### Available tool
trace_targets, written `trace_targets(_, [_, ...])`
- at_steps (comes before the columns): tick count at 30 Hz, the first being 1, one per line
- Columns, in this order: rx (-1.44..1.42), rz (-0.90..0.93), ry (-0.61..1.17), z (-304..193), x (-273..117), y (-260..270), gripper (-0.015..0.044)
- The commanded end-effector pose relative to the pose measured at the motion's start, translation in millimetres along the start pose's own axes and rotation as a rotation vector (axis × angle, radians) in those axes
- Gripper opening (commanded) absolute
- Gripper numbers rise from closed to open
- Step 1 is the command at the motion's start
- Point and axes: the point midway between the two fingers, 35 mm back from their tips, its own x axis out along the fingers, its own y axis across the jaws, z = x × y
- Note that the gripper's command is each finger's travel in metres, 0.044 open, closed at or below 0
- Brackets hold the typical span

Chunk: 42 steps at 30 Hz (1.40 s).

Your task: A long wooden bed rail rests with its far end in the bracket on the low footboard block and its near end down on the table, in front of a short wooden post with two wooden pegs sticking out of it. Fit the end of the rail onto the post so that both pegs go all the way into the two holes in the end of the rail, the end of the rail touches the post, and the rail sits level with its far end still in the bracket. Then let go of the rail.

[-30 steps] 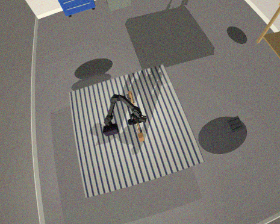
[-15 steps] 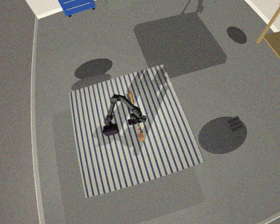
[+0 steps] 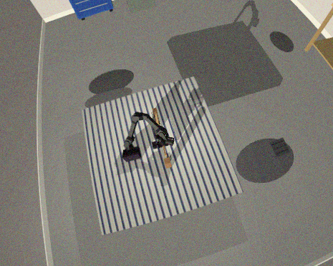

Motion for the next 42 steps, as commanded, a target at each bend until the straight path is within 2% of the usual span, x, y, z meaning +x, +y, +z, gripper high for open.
trace_targets(1, [-0.002, -0.007, 0.004, 2.2, -1.7, -0.8, 0.0000])
trace_targets(42, [-0.002, -0.007, 0.004, 0.2, -5.7, -3.4, 0.0000])
